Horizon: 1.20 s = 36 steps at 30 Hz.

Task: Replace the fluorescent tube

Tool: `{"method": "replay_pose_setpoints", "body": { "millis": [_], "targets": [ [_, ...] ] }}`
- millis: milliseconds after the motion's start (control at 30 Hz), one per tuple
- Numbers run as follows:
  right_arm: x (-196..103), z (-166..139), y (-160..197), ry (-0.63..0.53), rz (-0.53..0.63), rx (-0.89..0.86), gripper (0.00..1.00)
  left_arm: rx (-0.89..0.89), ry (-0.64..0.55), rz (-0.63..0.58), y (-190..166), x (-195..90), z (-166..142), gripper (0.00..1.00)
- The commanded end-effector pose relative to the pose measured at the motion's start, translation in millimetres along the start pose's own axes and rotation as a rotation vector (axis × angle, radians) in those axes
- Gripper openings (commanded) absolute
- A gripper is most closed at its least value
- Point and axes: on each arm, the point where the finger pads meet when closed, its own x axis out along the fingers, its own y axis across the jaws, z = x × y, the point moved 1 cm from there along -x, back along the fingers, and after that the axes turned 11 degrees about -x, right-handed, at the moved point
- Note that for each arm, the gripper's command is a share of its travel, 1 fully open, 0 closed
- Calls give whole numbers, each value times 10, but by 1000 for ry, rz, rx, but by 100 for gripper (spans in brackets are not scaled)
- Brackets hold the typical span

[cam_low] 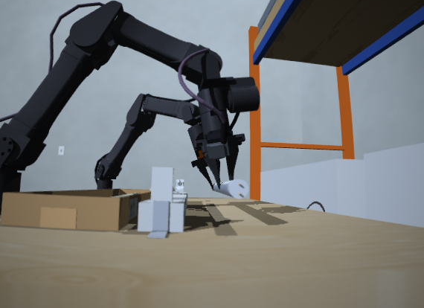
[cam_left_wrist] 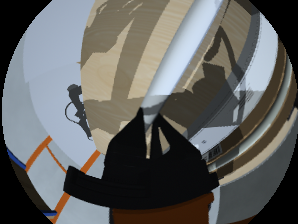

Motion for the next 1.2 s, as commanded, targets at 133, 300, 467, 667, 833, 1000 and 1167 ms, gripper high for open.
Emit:
{"method": "replay_pose_setpoints", "body": {
  "millis": [133, 300, 467, 667, 833, 1000, 1167],
  "targets": [
    [-284, -23, 91, -8, 35, -17, 11, -23, -38, 46, 185, -349, 54, 11],
    [-323, -50, 92, 1, 37, -16, 11, -21, -43, 36, 172, -374, 67, 11],
    [-356, -6, 108, -7, 40, -9, 11, -23, -46, 43, 202, -388, 82, 11],
    [-378, -15, 80, -4, 16, -14, 11, -15, -18, 10, 144, -333, 52, 11],
    [-432, -34, 104, -1, 22, -18, 11, -16, -23, 14, 167, -349, 79, 11],
    [-462, -69, 126, 11, 32, -21, 11, -16, -34, 22, 181, -431, 93, 11],
    [-521, -72, 135, 10, 41, -22, 11, -17, -41, 28, 199, -490, 103, 11]
  ]
}}
